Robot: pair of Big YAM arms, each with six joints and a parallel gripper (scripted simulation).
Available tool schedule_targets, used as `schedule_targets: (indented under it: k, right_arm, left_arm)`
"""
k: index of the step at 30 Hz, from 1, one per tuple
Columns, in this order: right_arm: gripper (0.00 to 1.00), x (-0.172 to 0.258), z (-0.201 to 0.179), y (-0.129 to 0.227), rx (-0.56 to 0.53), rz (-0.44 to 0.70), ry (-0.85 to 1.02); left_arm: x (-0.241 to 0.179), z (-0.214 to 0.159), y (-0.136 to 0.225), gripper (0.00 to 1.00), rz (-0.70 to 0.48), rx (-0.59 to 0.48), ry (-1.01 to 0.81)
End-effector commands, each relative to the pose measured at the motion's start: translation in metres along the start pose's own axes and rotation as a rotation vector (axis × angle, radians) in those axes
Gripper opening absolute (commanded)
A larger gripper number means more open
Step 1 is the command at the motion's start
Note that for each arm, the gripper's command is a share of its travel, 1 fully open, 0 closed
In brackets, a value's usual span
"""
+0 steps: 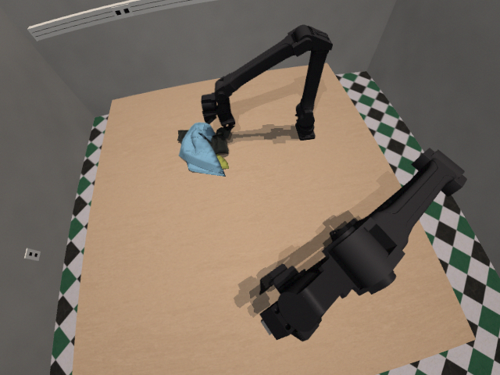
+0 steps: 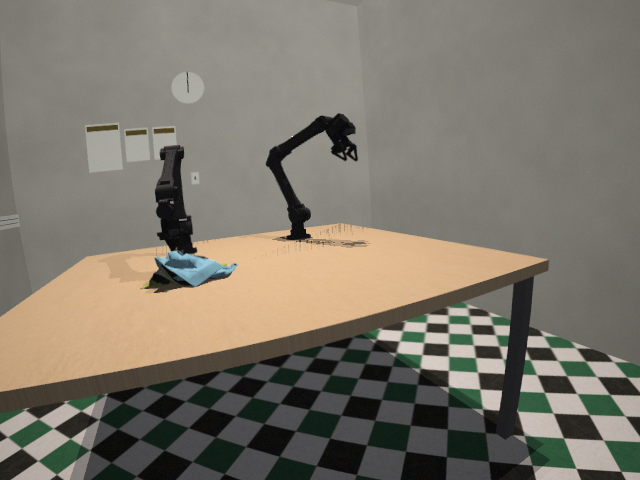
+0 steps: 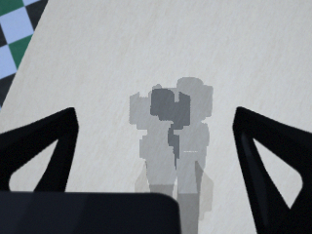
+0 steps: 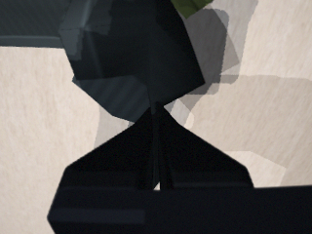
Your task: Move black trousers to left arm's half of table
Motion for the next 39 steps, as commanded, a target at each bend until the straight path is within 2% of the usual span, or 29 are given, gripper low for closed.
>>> schedule_targets:
  k: [1,2,5,6,19,21,22,25,31,36,38,39]
  right_arm:
    - [0.0,-0.006,0.034,0.036,-0.08,0.011,0.0]
    - [0.0,-0.01,0.035,0.047,-0.099,0.011,-0.007]
    - [0.0,-0.006,0.027,0.037,-0.067,0.016,-0.009]
    - [0.0,-0.01,0.037,0.054,-0.105,0.014,-0.007]
    - [0.0,-0.012,0.047,0.114,-0.173,0.028,0.001]
    - [0.0,-0.012,0.047,0.114,-0.173,0.028,0.001]
    - [0.0,-0.007,0.039,0.102,-0.136,0.034,0.003]
    - [0.0,-0.013,0.048,0.134,-0.196,0.031,-0.001]
    - [0.0,-0.013,0.049,0.166,-0.235,0.037,0.0]
    - [0.0,-0.013,0.048,0.183,-0.244,0.044,0.001]
    - [0.0,-0.013,0.048,0.183,-0.244,0.044,0.001]
    - [0.0,-0.007,0.041,0.169,-0.207,0.051,0.001]
  left_arm:
    - [-0.002,0.007,0.0,0.92,-0.004,-0.022,-0.02]
    - [-0.002,0.007,0.0,0.92,-0.004,-0.022,-0.02]
    - [-0.002,0.007,0.0,0.92,-0.004,-0.022,-0.02]
    - [-0.002,0.007,0.0,0.92,-0.004,-0.022,-0.02]
    - [-0.002,0.007,0.0,0.92,-0.004,-0.022,-0.02]
    - [-0.002,0.007,0.0,0.92,-0.004,-0.022,-0.02]
    - [-0.002,0.007,0.0,0.92,-0.004,-0.022,-0.02]
    - [-0.002,0.007,0.0,0.92,-0.004,-0.022,-0.02]
    - [-0.002,0.007,0.0,0.92,-0.004,-0.022,-0.02]
    - [-0.002,0.007,0.0,0.92,-0.004,-0.022,-0.02]
    - [-0.002,0.007,0.0,0.92,-0.004,-0.022,-0.02]
    - [-0.002,0.007,0.0,0.92,-0.004,-0.022,-0.02]
Point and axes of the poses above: on each arm, the point where the finger pads meet when closed, its own y axis back along the fingers, its own x axis across the jaws, z = x × y, the point moved 1 cm from there along y, back along the fingers, and after that the axes turned 14 degrees about -y, right-handed, at the moved point
